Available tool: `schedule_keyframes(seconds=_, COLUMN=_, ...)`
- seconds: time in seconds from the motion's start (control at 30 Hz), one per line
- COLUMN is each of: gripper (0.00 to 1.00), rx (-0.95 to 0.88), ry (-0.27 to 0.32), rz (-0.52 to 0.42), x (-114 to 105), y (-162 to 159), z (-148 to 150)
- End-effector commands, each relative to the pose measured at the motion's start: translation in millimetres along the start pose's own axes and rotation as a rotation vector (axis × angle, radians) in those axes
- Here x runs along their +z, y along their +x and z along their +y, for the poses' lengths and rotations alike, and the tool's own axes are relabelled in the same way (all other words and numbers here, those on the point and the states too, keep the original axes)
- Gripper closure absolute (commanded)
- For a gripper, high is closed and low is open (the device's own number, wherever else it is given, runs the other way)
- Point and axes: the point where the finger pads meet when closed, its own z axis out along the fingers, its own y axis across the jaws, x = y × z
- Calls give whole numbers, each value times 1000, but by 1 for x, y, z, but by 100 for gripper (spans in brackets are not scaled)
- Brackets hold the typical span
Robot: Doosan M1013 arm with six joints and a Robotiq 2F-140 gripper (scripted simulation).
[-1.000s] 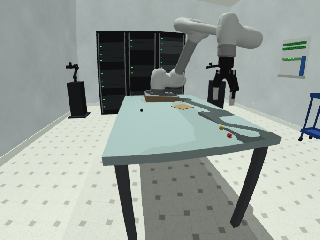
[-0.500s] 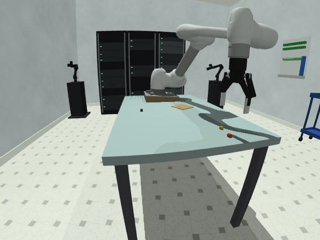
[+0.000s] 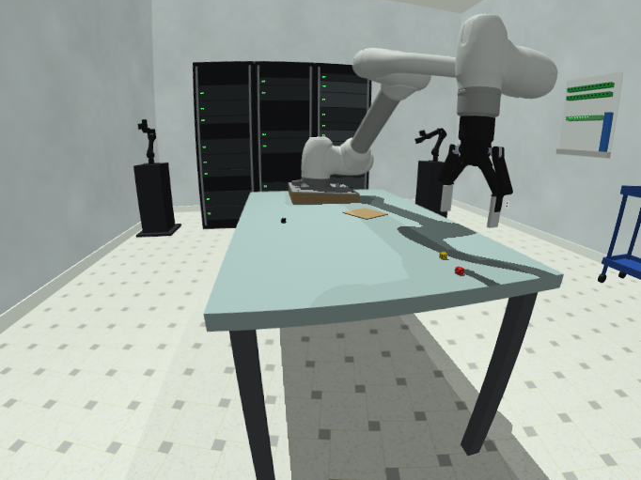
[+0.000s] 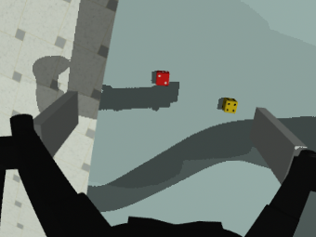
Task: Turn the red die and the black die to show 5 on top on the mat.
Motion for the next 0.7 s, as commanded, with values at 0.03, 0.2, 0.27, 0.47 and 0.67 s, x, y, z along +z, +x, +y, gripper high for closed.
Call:
schedule_keyframes(seconds=0.03, gripper=0, rx=59, ry=0, rz=0, x=0, y=0, z=0)
schedule_keyframes(seconds=0.2, gripper=0, rx=255, ry=0, rz=0, x=3, y=1, z=0)
schedule_keyframes(seconds=0.27, gripper=0, rx=311, ry=0, rz=0, x=4, y=1, z=0)
schedule_keyframes(seconds=0.47, gripper=0, rx=485, ry=0, rz=0, x=6, y=1, z=-1)
schedule_keyframes(seconds=0.67, gripper=0, rx=748, ry=0, rz=0, x=9, y=2, z=-1)
